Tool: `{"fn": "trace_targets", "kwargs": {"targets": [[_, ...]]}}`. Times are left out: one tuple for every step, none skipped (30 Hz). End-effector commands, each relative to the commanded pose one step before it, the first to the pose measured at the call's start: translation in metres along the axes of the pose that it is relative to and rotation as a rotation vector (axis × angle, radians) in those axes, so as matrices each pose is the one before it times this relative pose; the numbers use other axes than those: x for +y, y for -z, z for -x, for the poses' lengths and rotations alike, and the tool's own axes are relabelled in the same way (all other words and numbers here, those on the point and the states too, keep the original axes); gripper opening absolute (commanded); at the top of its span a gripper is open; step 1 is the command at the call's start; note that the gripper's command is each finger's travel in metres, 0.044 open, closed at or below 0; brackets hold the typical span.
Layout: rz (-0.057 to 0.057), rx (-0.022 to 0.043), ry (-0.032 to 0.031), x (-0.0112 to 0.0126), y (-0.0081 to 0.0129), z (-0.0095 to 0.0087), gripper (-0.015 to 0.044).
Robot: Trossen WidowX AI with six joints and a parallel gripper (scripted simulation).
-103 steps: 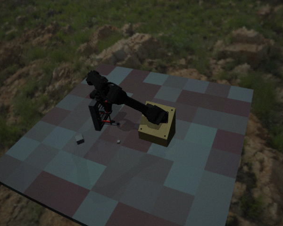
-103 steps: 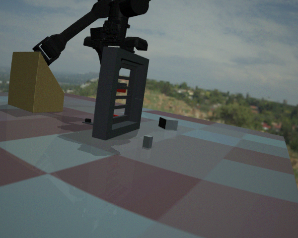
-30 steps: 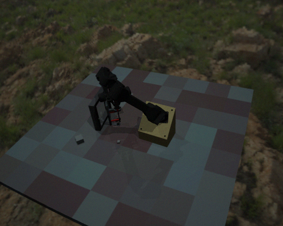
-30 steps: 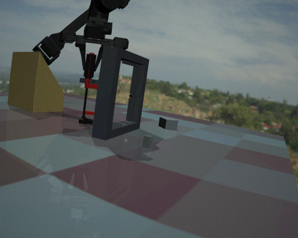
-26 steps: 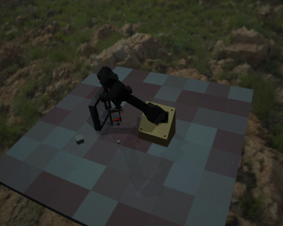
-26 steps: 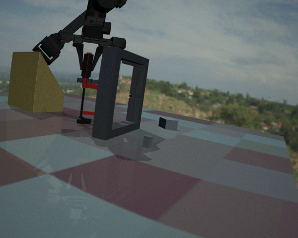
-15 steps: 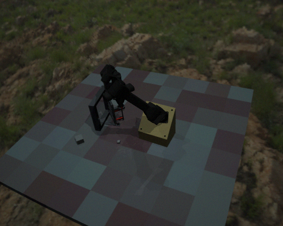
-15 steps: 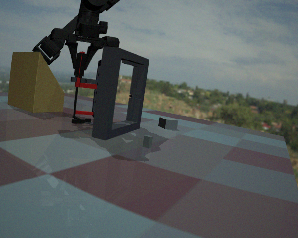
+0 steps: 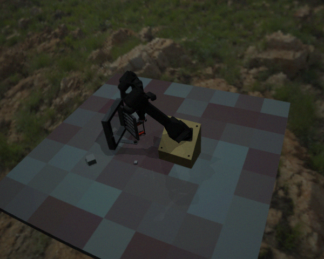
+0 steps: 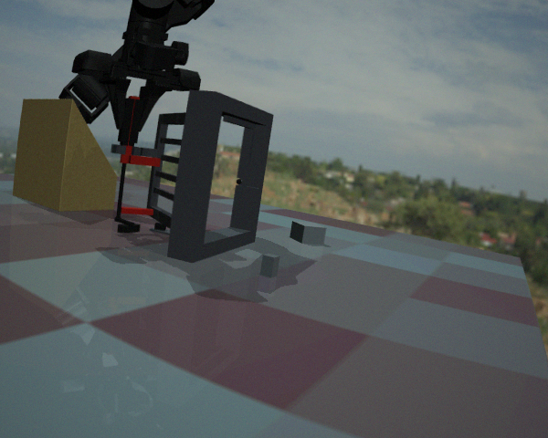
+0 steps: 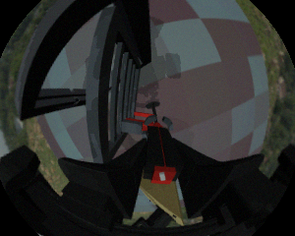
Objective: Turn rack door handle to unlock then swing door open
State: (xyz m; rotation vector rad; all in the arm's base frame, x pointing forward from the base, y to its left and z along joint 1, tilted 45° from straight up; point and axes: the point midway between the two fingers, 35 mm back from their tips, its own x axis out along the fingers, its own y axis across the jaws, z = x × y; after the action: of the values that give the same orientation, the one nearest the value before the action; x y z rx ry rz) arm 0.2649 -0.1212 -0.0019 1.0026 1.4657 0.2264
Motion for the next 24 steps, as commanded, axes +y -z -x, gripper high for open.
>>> {"fn": "trace_targets", "kwargs": {"targets": [[0.0768, 0.00044, 0.00174, -0.00712, -0.00262, -0.00033, 0.0026], [0.0155, -0.00007, 0.00009, -0.002, -0.00038, 0.00001, 0.0026], [0.0155, -0.00002, 0.00012, -0.00201, -0.00034, 0.00001, 0.0026], [0.0151, -0.00004, 0.00014, -0.00194, -0.00043, 0.00002, 0.0026], [0.0154, -0.00004, 0.00013, -0.00199, -0.00039, 0.00002, 0.0026], [0.0154, -0.00003, 0.00012, -0.002, -0.00035, 0.00001, 0.0026], [0.0172, -0.00006, 0.00016, -0.0022, -0.0005, 0.00003, 0.0026], [0.0176, -0.00005, 0.00015, -0.00227, -0.00045, 0.00002, 0.0026], [0.0176, -0.00004, 0.00014, -0.00229, -0.0004, 0.00001, 0.0026], [0.0168, -0.00006, 0.00015, -0.00216, -0.00048, 0.00003, 0.0026], [0.0168, -0.00005, 0.00014, -0.00217, -0.00043, 0.00002, 0.0026], [0.0168, -0.00005, 0.00013, -0.00219, -0.00038, 0.00001, 0.0026], [0.0165, -0.00006, 0.00015, -0.00211, -0.00048, 0.00003, 0.0026], [0.0166, -0.00005, 0.00015, -0.00215, -0.00043, 0.00002, 0.0026], [0.0166, -0.00005, 0.00014, -0.00216, -0.00038, 0.00001, 0.0026], [0.0164, -0.00005, 0.00015, -0.0021, -0.00049, 0.00003, 0.0026], [0.0167, -0.00005, 0.00015, -0.00216, -0.00045, 0.00003, 0.0026], [0.0167, -0.00005, 0.00014, -0.00217, -0.0004, 0.00002, 0.0026], [0.0165, -0.00005, 0.00016, -0.00211, -0.0005, 0.00004, 0.0026], [0.0168, -0.00005, 0.00015, -0.00217, -0.00046, 0.00003, 0.0026], [0.0168, -0.00005, 0.00015, -0.00218, -0.00041, 0.00002, 0.0026], [0.0164, -0.00005, 0.00015, -0.0021, -0.0005, 0.00004, 0.0026], [0.0169, -0.00005, 0.00015, -0.00217, -0.00046, 0.00003, 0.0026], [0.0169, -0.00004, 0.00015, -0.00219, -0.00041, 0.00002, 0.0026]]}}
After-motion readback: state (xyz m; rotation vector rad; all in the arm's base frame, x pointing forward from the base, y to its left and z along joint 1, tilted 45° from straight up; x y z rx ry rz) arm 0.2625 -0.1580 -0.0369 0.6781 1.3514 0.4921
